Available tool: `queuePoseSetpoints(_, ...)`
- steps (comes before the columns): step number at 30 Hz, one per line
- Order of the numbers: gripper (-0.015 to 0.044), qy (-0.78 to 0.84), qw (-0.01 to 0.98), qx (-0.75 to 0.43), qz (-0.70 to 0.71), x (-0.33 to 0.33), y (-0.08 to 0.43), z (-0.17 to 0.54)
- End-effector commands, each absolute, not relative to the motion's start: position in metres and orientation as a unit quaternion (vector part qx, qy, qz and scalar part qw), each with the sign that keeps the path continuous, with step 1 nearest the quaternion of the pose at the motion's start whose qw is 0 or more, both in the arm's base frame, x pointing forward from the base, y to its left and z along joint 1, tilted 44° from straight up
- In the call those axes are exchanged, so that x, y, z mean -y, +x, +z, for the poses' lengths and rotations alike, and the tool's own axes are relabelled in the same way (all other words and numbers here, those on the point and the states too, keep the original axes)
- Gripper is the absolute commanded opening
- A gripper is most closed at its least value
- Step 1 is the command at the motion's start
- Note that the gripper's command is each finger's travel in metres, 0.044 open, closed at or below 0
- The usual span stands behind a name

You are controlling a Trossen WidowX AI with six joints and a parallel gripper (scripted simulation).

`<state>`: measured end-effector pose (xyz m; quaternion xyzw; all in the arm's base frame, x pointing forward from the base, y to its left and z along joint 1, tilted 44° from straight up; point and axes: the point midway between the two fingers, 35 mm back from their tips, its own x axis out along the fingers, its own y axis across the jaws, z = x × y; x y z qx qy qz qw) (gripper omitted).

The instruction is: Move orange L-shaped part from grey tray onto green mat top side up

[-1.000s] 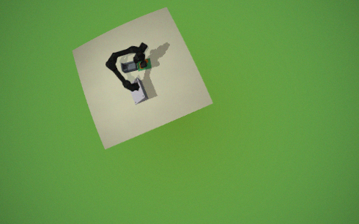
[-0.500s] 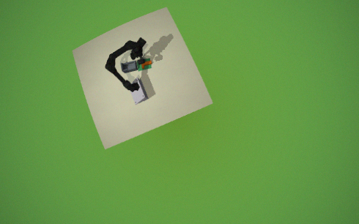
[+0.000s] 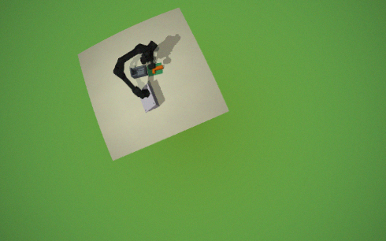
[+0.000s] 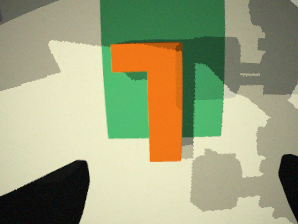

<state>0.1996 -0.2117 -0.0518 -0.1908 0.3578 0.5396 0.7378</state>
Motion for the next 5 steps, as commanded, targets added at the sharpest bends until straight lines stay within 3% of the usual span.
queuePoseSetpoints(1, 0.04, -0.19, 0.738, -0.359, 0.539, 0.2116, 0.1997, -0.052)
queuePoseSetpoints(5, 0.04, -0.19, 0.738, -0.359, 0.539, 0.2116, 0.1997, -0.052)
